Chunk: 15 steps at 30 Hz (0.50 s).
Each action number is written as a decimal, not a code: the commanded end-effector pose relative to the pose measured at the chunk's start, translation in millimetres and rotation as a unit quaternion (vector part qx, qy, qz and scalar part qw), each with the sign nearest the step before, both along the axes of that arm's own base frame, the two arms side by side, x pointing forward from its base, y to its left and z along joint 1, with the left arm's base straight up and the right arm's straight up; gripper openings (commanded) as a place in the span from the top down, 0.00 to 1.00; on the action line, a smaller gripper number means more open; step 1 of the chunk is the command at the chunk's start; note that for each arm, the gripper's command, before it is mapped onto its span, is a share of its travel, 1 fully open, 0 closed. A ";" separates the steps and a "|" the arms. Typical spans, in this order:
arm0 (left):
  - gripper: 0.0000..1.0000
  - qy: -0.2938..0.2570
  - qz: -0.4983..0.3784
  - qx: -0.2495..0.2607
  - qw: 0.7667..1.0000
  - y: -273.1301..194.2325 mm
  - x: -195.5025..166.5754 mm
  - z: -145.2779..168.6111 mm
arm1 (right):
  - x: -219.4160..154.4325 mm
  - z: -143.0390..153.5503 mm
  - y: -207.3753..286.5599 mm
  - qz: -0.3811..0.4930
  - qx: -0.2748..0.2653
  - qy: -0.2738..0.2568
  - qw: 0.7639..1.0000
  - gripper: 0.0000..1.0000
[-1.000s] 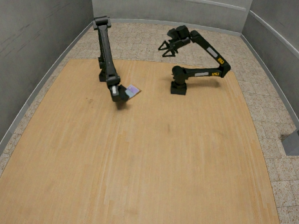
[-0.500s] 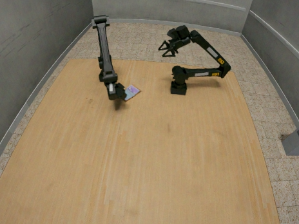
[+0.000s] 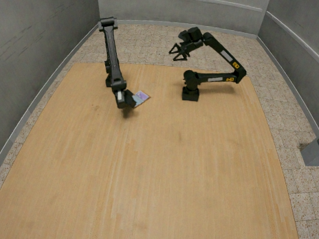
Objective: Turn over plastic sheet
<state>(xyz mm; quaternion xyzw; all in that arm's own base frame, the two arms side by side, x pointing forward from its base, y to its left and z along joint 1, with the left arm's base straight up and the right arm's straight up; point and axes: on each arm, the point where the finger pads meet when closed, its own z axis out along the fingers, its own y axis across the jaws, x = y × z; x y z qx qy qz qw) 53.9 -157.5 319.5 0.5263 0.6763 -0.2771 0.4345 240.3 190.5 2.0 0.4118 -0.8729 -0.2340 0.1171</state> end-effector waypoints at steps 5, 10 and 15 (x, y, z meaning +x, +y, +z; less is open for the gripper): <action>0.00 -0.003 0.001 -0.015 1.000 6.7 -2.3 18.4 | 10.9 -1.6 4.8 0.004 0.008 -0.018 1.000 0.84; 0.00 -0.003 0.001 -0.015 1.000 6.8 -2.3 18.4 | -2.3 -14.3 5.5 0.005 0.000 -0.002 1.000 0.84; 0.00 -0.008 -0.002 -0.014 1.000 6.9 -2.4 18.5 | -5.3 -20.5 8.2 0.004 0.001 -0.001 1.000 0.84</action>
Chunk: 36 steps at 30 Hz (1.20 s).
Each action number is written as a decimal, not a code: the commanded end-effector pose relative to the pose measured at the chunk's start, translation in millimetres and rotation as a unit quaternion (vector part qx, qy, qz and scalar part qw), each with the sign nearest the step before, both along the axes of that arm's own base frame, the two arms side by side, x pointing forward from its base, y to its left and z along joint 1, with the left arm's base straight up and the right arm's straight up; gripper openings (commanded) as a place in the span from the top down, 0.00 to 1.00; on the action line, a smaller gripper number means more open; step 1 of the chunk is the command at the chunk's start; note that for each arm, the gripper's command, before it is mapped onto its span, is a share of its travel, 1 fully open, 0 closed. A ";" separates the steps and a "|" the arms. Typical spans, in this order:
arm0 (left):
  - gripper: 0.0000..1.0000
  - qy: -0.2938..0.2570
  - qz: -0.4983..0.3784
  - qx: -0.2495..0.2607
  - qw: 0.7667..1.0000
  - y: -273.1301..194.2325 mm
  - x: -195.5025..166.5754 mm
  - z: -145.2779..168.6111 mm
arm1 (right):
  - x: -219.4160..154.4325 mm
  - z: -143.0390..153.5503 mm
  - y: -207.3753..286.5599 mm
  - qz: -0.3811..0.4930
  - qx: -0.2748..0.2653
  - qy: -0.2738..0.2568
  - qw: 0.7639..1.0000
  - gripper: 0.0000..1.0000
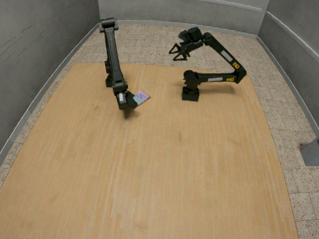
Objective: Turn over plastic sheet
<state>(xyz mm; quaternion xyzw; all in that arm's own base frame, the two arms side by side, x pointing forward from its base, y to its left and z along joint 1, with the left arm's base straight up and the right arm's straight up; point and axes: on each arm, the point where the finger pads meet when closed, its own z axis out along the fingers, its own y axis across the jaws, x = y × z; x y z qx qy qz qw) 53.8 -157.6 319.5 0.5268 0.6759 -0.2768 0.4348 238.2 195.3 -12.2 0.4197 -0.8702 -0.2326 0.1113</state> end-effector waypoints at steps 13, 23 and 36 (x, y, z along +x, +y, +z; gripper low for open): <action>0.00 -0.004 0.000 -0.015 1.000 6.9 -2.3 18.7 | 3.2 -9.4 7.8 -0.009 0.004 -0.005 1.000 0.90; 0.00 -0.007 -0.001 -0.014 1.000 6.9 -2.3 18.7 | -3.3 -10.0 4.3 -0.008 0.001 -0.003 1.000 0.99; 0.00 -0.006 -0.001 -0.015 1.000 6.9 -2.4 18.7 | 9.2 11.2 8.4 -0.013 0.006 -0.011 1.000 0.99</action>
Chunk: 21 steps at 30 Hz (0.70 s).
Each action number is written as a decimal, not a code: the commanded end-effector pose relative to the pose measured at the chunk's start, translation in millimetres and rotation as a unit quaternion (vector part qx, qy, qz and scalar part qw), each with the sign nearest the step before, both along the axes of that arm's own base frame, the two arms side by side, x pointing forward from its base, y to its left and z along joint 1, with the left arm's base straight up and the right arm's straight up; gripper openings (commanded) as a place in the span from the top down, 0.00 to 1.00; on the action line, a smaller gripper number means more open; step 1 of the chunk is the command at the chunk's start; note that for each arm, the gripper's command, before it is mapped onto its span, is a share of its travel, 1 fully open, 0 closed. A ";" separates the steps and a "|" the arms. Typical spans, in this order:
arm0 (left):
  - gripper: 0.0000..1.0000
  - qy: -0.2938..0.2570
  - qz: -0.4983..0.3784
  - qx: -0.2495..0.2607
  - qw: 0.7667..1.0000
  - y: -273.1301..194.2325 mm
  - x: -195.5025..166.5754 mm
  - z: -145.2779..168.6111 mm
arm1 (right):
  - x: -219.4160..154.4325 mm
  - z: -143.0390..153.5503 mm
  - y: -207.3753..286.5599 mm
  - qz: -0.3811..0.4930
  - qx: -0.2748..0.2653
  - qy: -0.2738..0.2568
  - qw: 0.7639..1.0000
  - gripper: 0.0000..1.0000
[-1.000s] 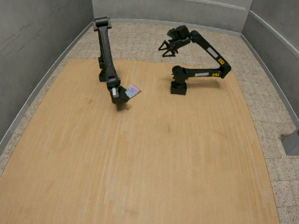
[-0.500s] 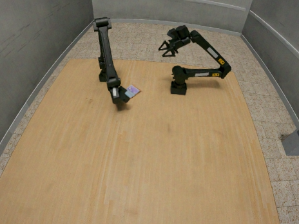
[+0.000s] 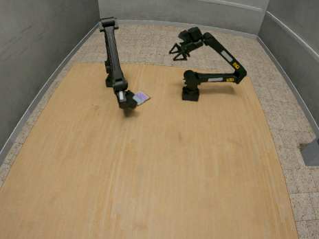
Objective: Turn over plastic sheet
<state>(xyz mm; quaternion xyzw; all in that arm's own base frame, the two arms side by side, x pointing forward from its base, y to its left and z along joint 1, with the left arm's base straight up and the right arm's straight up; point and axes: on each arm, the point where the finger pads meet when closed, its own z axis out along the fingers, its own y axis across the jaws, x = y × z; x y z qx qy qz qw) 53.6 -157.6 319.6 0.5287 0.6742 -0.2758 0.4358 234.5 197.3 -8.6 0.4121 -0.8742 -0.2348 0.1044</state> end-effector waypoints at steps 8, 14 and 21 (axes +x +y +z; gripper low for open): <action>0.00 -0.002 0.002 -0.016 1.000 7.0 -2.2 18.7 | 14.3 7.7 7.1 -0.002 0.004 -0.009 1.000 0.99; 0.00 -0.002 0.002 -0.015 1.000 6.7 -2.0 18.5 | -2.9 12.1 5.9 -0.002 -0.041 -0.051 0.998 0.99; 0.00 -0.008 0.004 -0.014 1.000 8.0 -0.4 19.0 | -9.5 22.4 10.2 -0.003 -0.102 -0.120 0.988 0.99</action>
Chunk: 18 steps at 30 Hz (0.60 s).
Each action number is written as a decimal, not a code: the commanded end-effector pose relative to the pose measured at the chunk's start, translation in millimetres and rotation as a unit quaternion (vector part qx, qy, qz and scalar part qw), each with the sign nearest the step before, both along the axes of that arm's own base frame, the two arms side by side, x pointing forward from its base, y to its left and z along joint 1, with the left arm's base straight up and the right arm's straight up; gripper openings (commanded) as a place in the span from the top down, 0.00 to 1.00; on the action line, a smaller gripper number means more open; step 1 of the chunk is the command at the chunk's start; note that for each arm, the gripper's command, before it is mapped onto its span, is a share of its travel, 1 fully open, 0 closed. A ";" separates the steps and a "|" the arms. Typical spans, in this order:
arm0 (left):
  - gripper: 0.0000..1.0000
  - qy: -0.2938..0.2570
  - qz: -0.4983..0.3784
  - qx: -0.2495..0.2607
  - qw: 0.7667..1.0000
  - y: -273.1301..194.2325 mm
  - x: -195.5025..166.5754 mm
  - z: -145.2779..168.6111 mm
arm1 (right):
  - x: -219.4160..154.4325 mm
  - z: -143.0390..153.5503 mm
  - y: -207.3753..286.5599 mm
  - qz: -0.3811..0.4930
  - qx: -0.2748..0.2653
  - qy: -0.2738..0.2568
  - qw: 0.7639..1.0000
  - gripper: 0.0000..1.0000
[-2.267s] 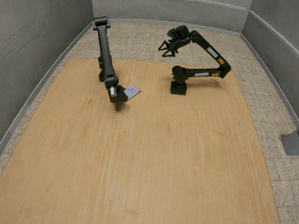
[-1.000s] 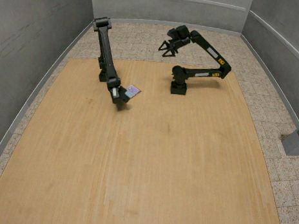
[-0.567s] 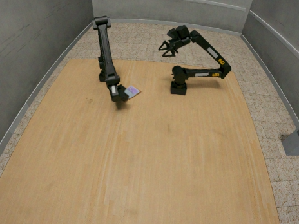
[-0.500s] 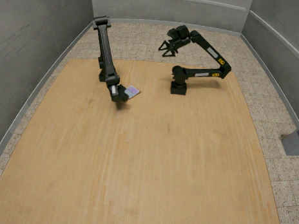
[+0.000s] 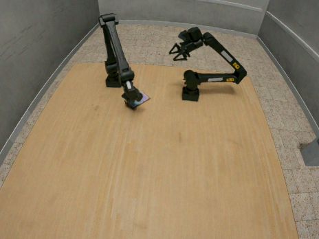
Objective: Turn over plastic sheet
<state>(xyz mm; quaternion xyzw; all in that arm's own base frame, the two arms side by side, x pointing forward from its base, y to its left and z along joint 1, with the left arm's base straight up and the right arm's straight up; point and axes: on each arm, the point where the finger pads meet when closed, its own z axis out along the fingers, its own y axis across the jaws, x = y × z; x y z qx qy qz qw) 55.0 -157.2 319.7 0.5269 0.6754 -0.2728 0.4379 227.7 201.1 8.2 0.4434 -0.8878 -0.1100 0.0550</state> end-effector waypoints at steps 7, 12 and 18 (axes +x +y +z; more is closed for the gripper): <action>0.00 -0.008 0.002 -0.014 1.000 7.7 -1.1 19.0 | -6.5 14.4 11.7 -0.026 -0.053 -0.070 0.996 0.99; 0.00 -0.008 0.004 -0.014 1.000 7.8 -0.6 19.0 | -10.0 23.5 18.8 -0.027 -0.093 -0.121 0.988 0.99; 0.00 -0.008 0.005 -0.017 1.000 7.3 -0.3 20.7 | -13.3 24.2 28.7 -0.026 -0.141 -0.167 0.975 0.99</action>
